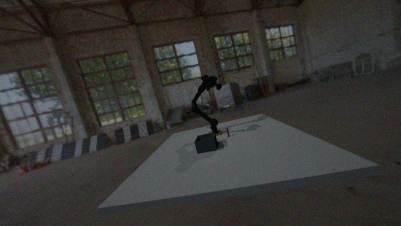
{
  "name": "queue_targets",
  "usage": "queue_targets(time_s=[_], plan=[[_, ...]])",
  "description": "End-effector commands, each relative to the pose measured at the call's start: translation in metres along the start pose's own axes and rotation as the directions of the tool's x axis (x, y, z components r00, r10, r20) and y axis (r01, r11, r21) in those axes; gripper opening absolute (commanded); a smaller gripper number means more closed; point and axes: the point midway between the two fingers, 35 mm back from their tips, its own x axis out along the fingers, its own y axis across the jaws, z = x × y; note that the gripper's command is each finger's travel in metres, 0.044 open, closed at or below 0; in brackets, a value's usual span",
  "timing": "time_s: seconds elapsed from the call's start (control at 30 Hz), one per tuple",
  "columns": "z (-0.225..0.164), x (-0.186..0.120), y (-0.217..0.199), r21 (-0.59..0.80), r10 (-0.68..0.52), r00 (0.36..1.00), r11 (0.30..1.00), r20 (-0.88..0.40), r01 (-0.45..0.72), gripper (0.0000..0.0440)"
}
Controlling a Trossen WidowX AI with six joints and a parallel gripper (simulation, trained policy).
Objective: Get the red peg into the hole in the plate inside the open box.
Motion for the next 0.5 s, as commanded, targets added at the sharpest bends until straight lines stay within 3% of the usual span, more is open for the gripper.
queue_targets(time_s=[0.0, 0.03, 0.47], plan=[[0.003, 0.0, -0.006, 0.007, -0.024, 0.999, 1.0, 0.021, 0.024, 0.0422], [0.005, -0.001, -0.013, 0.018, -0.051, 0.998, 0.999, 0.042, 0.05, 0.044], [0.023, -0.018, -0.115, 0.307, -0.378, 0.907, 0.899, 0.186, 0.312, 0.044]])
